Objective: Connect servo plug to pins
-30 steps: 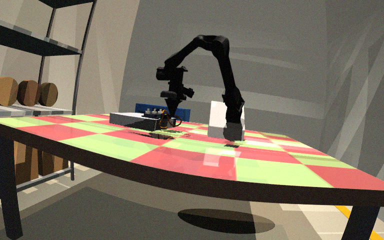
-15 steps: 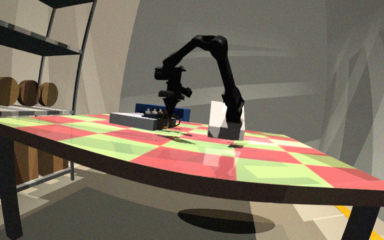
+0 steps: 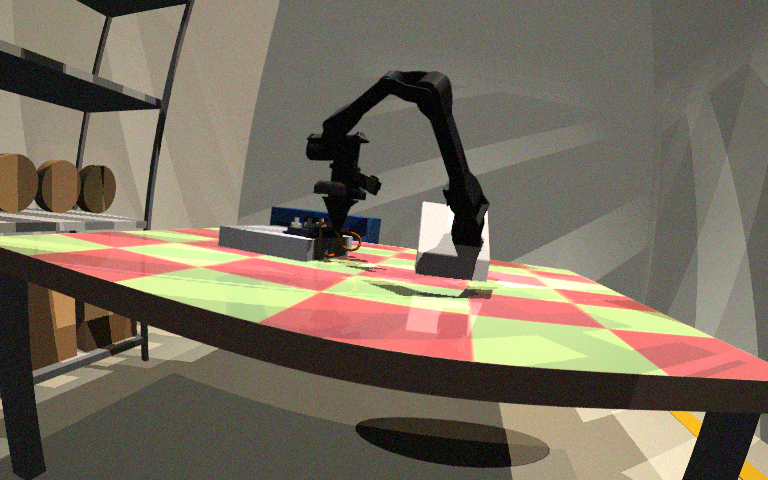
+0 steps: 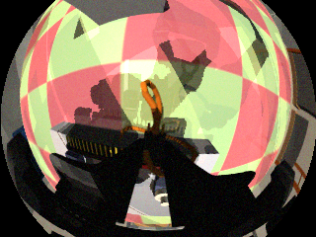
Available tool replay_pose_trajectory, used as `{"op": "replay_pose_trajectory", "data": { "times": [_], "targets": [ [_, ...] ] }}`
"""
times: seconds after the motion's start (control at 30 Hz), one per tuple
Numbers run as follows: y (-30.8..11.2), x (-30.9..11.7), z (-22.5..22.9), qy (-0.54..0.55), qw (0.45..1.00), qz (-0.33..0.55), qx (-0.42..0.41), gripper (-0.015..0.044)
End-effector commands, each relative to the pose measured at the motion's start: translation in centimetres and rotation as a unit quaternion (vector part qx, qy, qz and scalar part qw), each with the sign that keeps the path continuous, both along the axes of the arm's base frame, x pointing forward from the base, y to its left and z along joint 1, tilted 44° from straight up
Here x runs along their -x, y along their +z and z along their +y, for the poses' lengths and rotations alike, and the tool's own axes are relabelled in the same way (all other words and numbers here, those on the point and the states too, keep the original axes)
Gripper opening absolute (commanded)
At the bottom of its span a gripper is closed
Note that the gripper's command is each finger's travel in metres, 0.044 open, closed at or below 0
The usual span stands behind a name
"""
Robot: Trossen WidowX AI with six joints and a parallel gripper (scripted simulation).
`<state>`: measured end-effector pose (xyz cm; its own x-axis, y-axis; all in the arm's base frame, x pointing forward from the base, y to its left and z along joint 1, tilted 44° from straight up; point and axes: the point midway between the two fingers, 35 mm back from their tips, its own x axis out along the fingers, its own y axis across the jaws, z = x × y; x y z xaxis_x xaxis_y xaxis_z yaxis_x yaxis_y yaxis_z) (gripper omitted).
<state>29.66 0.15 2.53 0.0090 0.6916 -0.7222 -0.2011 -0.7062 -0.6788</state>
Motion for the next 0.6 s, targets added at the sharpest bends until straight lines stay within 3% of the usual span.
{"op": "replay_pose_trajectory", "data": {
  "times": [0.0, 0.03, 0.33, 0.57],
  "targets": [
    [-0.2, -0.6, -0.4, -0.003, 1.0, -0.006, 0.003, 0.0],
    [-0.2, -0.6, -0.4, -0.003, 1.0, -0.006, 0.003, 0.0],
    [-0.1, -0.2, 0.1, -0.003, 1.0, -0.006, 0.003, 0.0236],
    [3.9, 0.0, -3.8, -0.003, 1.0, -0.006, 0.004, 0.042]
  ]
}}
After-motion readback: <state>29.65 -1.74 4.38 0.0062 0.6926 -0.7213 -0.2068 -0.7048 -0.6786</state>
